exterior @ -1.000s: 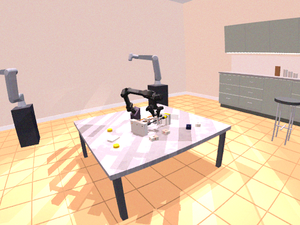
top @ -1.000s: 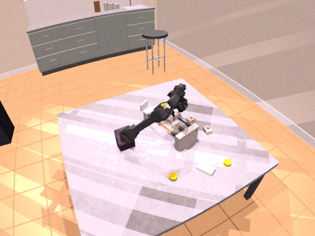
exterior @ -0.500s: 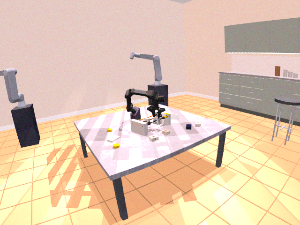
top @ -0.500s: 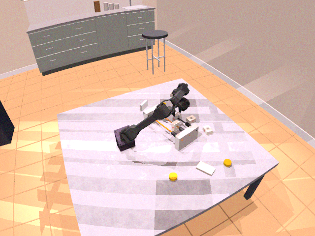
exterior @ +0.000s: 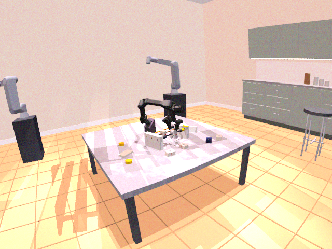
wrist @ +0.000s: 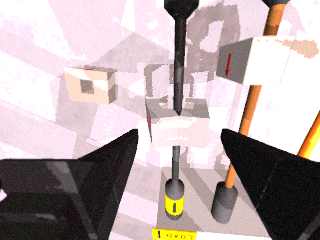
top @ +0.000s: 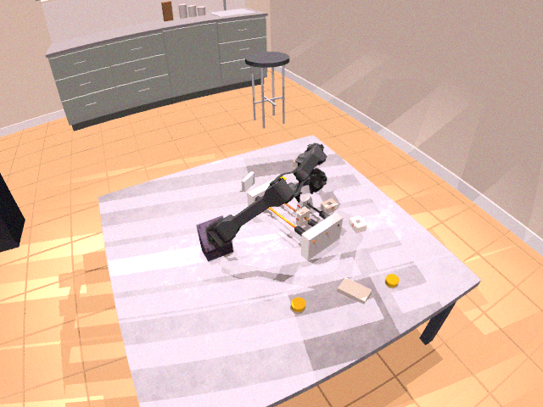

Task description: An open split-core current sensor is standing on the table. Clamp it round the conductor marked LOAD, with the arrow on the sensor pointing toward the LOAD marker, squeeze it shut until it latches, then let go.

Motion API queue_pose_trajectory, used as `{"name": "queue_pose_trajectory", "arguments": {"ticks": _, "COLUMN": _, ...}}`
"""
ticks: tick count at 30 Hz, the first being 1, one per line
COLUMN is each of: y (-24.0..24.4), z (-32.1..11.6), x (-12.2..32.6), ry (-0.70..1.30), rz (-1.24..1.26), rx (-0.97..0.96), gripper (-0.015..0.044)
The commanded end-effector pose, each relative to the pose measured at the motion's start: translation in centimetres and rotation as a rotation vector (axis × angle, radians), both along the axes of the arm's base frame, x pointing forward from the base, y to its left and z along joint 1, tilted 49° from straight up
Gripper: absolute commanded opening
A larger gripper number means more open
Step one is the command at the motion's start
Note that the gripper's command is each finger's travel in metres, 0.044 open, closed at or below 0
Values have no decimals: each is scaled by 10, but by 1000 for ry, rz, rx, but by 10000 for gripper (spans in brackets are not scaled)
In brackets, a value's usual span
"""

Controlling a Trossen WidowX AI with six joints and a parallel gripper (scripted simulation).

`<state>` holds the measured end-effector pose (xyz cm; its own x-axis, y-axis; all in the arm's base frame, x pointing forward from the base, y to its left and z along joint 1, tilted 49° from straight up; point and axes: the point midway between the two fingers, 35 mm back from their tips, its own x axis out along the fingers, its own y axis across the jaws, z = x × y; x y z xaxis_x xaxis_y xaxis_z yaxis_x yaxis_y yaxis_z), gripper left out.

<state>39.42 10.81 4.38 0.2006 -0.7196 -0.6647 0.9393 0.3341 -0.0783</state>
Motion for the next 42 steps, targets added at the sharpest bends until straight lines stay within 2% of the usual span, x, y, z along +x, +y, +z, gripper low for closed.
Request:
{"name": "queue_pose_trajectory", "arguments": {"ticks": 1, "y": 1, "z": 1, "x": 0, "ry": 0, "rz": 6, "rx": 0, "gripper": 440}}
{"name": "queue_pose_trajectory", "arguments": {"ticks": 37, "y": -44, "z": -41, "x": 12, "ry": 2, "rz": -5, "rx": -6, "gripper": 440}}
{"name": "queue_pose_trajectory", "arguments": {"ticks": 42, "y": -41, "z": -39, "x": 11, "ry": -2, "rz": -10, "rx": 1, "gripper": 407}}
